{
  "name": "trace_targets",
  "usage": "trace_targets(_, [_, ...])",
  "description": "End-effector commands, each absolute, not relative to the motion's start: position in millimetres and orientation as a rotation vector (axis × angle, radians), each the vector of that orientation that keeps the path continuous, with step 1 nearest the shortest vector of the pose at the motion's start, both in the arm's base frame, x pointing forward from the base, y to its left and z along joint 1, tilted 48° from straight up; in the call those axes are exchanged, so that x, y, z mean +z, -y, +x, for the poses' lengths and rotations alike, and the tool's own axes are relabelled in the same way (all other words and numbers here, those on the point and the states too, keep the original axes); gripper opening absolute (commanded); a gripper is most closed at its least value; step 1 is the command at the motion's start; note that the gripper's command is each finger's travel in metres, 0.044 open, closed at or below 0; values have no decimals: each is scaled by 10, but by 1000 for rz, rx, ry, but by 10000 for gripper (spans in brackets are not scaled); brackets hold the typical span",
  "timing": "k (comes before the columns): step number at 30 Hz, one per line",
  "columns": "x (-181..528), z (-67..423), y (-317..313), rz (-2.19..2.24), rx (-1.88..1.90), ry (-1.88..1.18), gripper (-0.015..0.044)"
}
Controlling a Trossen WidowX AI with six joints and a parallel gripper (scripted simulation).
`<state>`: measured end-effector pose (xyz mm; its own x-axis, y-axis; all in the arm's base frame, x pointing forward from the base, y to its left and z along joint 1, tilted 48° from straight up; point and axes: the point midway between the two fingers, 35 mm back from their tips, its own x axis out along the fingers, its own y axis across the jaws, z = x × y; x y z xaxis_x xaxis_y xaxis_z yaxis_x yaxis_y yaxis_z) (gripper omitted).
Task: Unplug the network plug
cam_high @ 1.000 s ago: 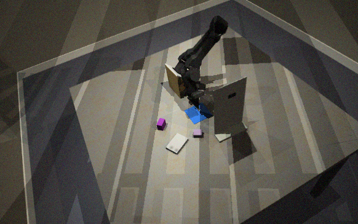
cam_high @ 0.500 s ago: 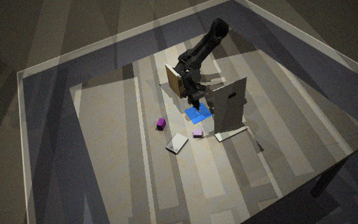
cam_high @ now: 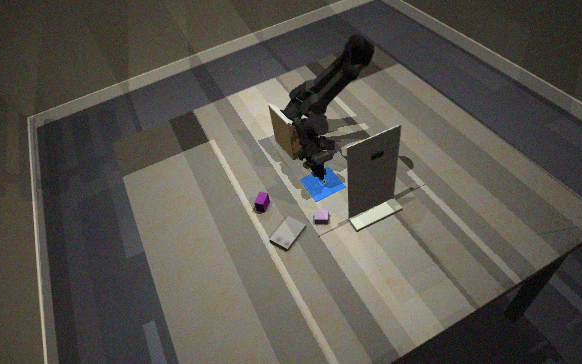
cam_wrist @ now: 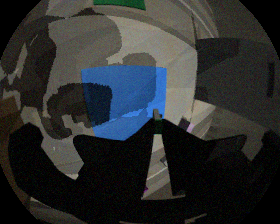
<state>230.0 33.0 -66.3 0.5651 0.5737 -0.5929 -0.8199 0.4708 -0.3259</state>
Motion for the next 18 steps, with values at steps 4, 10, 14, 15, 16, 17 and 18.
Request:
trace_targets(4, [-697, 2269, -380, -626, 889, -445, 0])
trace_targets(10, [-713, 2262, -411, -624, 888, -444, 0])
trace_targets(14, [-722, 2257, -432, -623, 888, -442, 0])
trace_targets(15, [-724, 2256, -437, -623, 887, -442, 0])
trace_targets(16, [-727, 2254, -443, -623, 887, -442, 0])
trace_targets(17, [-729, 2253, -448, -623, 887, -441, 0])
trace_targets(18, [-731, 2251, -453, -622, 887, -441, 0])
